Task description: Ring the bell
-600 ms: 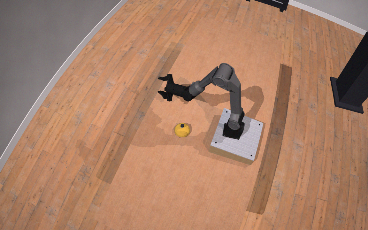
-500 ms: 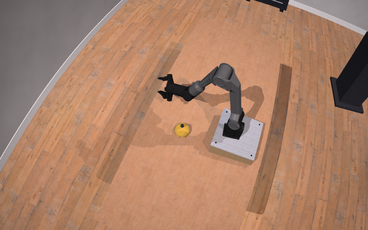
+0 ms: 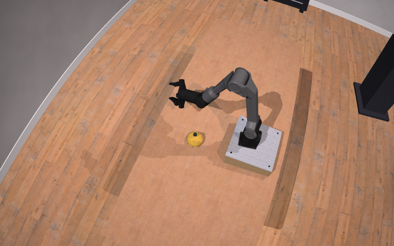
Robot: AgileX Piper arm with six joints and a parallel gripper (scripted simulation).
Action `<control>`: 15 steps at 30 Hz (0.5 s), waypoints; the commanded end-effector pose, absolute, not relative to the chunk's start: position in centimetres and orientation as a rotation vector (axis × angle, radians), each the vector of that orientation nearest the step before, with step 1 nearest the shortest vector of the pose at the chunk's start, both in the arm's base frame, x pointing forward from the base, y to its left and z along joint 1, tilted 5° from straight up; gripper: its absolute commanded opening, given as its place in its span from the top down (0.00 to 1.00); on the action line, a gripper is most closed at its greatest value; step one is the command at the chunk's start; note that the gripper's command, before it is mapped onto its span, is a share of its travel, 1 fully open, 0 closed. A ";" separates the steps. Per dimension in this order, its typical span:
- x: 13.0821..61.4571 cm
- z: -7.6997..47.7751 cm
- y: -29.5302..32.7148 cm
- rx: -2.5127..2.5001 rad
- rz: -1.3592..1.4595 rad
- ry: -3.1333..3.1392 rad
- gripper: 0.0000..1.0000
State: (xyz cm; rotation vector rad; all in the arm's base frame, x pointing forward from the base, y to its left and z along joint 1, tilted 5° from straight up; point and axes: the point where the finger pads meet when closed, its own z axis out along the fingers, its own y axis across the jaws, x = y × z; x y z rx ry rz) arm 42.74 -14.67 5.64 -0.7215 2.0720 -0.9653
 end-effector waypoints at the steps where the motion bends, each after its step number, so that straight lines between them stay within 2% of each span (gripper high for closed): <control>1: 42.8 5.7 -14.6 -0.720 -0.962 2.072 0.00; 7: 43.0 5.1 -12.9 -0.690 -0.837 2.120 0.00; 15: 41.7 2.7 -6.9 -0.567 -0.417 2.346 0.00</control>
